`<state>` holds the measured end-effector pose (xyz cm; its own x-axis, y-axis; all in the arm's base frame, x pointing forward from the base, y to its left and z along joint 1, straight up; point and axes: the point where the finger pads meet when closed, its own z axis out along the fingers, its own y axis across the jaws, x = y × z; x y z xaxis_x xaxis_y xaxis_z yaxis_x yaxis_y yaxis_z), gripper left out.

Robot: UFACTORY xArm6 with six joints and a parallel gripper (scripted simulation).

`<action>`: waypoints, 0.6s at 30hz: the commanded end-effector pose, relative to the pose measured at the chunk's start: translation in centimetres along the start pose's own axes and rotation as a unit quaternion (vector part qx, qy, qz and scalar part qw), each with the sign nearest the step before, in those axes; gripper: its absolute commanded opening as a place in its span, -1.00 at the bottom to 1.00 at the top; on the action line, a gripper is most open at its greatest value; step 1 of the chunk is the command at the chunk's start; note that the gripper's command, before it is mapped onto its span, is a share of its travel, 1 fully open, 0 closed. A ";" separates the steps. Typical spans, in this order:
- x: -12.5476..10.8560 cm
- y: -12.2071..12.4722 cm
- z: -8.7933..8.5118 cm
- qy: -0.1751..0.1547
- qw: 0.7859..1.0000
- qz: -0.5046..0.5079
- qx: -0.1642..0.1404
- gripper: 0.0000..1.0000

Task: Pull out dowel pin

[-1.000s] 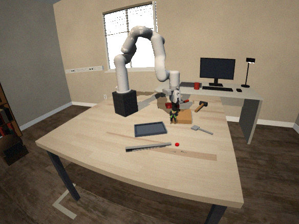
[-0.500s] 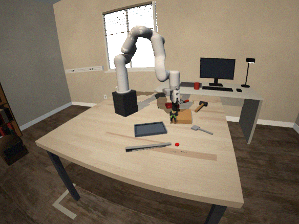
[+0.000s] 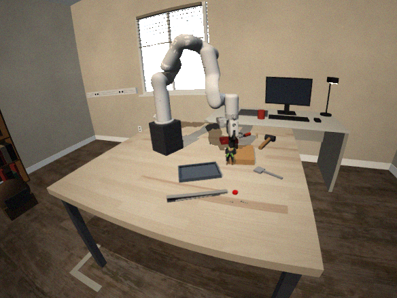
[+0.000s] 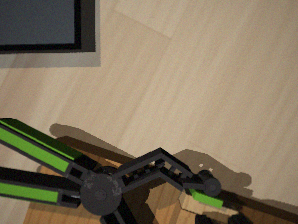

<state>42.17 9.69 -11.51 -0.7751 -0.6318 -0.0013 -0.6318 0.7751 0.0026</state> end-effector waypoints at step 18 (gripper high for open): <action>-0.1 -0.1 -0.1 -0.001 0.996 0.094 0.002 -1.00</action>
<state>42.17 9.69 -11.50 -0.8745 -0.4851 -0.0010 -0.4851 0.8744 0.0032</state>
